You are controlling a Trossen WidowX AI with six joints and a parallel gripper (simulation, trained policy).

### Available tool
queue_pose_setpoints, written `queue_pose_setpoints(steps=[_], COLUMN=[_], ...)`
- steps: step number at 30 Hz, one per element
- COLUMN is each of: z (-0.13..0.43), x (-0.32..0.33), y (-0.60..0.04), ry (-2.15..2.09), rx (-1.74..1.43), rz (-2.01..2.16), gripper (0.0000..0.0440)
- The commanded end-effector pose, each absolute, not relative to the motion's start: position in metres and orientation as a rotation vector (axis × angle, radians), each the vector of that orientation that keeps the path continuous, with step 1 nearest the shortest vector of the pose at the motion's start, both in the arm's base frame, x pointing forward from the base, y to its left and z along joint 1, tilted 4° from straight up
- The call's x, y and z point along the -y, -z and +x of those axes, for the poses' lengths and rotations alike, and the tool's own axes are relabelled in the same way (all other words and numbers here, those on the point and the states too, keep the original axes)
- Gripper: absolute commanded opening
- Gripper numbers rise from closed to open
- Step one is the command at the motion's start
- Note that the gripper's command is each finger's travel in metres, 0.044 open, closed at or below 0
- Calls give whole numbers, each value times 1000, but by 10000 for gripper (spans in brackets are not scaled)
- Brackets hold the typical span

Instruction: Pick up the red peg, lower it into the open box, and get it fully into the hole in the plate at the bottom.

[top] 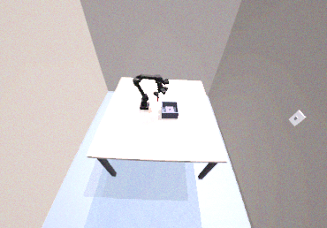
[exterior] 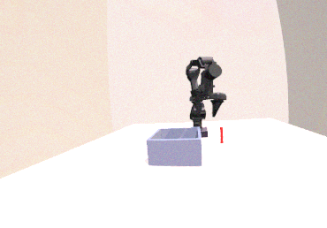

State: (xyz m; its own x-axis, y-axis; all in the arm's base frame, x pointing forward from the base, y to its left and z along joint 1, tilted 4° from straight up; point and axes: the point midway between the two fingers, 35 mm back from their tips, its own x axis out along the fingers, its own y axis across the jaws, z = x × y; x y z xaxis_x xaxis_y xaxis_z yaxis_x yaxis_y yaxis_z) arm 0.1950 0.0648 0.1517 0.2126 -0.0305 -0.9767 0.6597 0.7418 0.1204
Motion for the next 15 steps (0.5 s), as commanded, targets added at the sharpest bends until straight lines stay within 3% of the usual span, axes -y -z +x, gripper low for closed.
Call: queue_pose_setpoints(steps=[1, 15], z=[185, 159], x=[-76, -119], y=[-144, -101], ry=[554, 622], rx=[-1330, -1431], rz=[596, 561], gripper=[440, 440])
